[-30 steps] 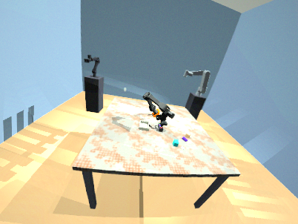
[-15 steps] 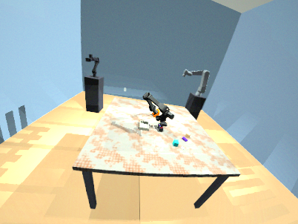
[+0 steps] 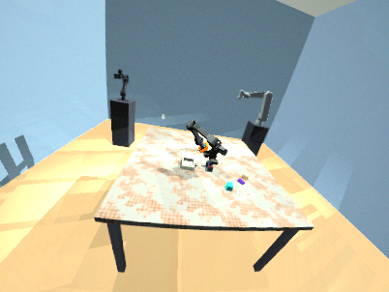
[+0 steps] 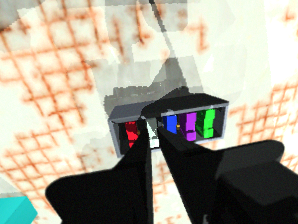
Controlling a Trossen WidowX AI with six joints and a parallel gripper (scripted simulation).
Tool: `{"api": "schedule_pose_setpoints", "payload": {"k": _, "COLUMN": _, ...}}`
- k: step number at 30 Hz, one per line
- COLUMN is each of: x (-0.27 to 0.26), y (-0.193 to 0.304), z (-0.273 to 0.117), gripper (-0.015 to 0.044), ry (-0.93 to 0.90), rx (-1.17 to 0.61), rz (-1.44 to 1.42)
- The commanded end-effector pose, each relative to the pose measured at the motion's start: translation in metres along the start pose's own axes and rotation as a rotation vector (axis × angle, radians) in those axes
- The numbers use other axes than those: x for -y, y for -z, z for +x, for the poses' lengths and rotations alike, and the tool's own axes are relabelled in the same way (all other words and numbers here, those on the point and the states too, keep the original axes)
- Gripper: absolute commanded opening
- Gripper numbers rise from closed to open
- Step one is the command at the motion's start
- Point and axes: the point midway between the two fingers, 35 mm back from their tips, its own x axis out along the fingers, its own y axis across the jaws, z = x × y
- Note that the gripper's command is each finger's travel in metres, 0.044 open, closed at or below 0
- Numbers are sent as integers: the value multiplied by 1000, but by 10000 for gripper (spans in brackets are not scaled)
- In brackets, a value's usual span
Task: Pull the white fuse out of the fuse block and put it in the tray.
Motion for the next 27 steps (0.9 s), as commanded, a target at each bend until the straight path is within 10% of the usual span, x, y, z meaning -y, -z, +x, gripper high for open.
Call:
{"api": "schedule_pose_setpoints", "payload": {"k": 1, "x": 0, "y": 0, "z": -2, "gripper": 0, "ry": 0, "rx": 0, "rz": 0}}
{"api": "schedule_pose_setpoints", "payload": {"k": 27, "x": 0, "y": 0, "z": -15, "gripper": 0, "ry": -1, "rx": 0, "rz": -1}}
